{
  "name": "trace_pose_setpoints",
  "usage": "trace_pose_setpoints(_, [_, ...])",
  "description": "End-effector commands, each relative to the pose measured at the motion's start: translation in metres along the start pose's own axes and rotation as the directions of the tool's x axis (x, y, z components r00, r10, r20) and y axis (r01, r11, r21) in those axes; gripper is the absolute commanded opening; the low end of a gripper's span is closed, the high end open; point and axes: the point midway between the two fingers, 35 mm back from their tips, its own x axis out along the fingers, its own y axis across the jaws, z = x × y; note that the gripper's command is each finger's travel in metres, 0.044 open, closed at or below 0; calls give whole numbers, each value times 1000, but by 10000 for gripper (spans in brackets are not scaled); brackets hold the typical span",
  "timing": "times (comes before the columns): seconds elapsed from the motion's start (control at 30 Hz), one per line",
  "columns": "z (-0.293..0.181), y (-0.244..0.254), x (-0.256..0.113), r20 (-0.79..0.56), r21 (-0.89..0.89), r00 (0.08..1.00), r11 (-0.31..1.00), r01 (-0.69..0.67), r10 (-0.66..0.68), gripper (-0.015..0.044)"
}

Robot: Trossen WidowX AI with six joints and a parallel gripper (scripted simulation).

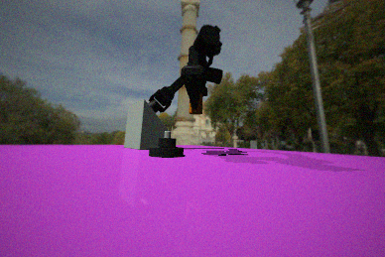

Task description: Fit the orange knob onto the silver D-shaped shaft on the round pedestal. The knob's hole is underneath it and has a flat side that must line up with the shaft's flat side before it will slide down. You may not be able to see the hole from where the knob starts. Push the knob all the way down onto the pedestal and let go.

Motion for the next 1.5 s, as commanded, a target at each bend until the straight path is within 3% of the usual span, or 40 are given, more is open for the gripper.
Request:
trace_pose_setpoints(0.0, [-7, -12, 2, 2, -3, 1000, 1000, 9, -9, 0])
trace_pose_setpoints(0.93, [-63, -67, 33, 3, 0, 1000, 1000, 7, -7, 0])
trace_pose_setpoints(1.47, [-64, -72, 33, 3, 394, 1000, 919, 6, -8, 0])
